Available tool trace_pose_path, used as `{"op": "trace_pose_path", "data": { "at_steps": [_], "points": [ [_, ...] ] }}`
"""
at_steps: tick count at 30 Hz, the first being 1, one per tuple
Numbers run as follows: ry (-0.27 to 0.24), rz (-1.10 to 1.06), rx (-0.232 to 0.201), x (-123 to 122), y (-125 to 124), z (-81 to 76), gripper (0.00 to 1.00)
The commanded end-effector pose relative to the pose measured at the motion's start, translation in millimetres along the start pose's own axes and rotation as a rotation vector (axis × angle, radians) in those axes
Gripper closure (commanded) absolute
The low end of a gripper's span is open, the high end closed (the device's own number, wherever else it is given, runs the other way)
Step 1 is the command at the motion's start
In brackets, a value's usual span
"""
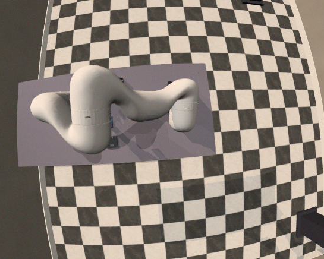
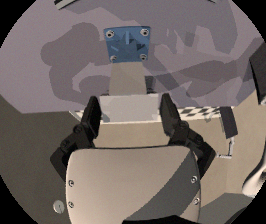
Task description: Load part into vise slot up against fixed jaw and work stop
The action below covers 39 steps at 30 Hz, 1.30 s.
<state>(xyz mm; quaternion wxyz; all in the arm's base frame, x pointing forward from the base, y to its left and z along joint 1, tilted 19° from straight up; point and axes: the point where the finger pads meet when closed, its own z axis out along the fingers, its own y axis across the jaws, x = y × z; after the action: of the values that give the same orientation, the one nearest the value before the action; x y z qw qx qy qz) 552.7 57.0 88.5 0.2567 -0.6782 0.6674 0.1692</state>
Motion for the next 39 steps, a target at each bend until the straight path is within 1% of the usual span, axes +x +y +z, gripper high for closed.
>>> {"op": "trace_pose_path", "data": {
  "at_steps": [1, 5, 7, 15, 22, 24, 31, 39],
  "points": [
    [-0.069, -0.002, 0.002, 0.7, -0.3, -0.1, 0.11],
    [-0.128, -0.002, 0.002, 1.3, -0.3, -0.1, 0.11],
    [-0.128, -0.002, 0.002, 1.3, -0.3, -0.1, 0.11],
    [-0.231, -0.002, 0.002, 2.5, -0.4, 0.1, 0.11],
    [-0.307, -0.002, 0.002, 3.3, -0.4, 0.4, 0.11],
    [-0.307, -0.002, 0.002, 3.3, -0.4, 0.4, 0.11],
    [-0.368, -0.002, 0.002, 4.0, -0.4, 0.6, 0.11],
    [-0.42, -0.002, 0.002, 4.5, -0.4, 0.8, 0.11]
  ]
}}
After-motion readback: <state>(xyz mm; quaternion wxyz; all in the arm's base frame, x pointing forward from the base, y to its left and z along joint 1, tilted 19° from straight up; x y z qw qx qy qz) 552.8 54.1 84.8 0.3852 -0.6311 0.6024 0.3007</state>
